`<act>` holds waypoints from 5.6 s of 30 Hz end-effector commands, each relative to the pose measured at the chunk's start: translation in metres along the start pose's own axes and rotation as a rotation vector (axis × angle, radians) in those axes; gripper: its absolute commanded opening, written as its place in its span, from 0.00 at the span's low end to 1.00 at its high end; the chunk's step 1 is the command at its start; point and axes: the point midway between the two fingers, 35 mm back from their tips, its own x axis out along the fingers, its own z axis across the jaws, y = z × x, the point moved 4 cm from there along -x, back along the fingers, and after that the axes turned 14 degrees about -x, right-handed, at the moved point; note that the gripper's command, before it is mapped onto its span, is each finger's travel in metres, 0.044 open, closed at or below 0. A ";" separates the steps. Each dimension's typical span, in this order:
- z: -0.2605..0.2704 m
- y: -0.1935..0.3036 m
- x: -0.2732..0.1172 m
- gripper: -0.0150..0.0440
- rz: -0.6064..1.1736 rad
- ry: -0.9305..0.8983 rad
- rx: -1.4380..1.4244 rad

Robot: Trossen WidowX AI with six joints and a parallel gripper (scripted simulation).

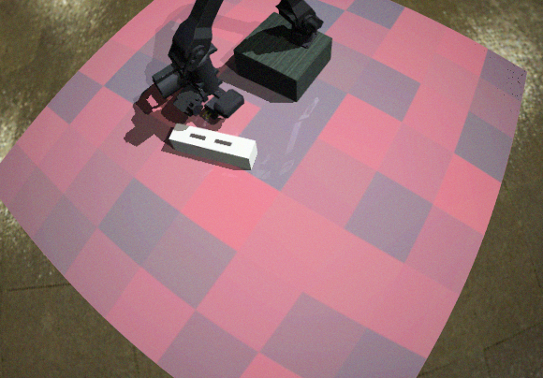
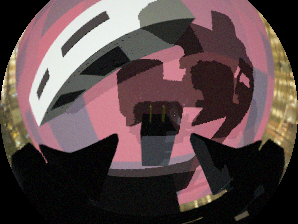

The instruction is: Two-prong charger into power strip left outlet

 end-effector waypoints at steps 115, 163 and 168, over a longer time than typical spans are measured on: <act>0.079 -0.022 0.000 0.25 0.008 0.021 -0.438; 0.081 -0.031 -0.001 0.25 0.008 0.021 -0.440; 0.081 -0.032 -0.001 0.25 0.008 0.021 -0.440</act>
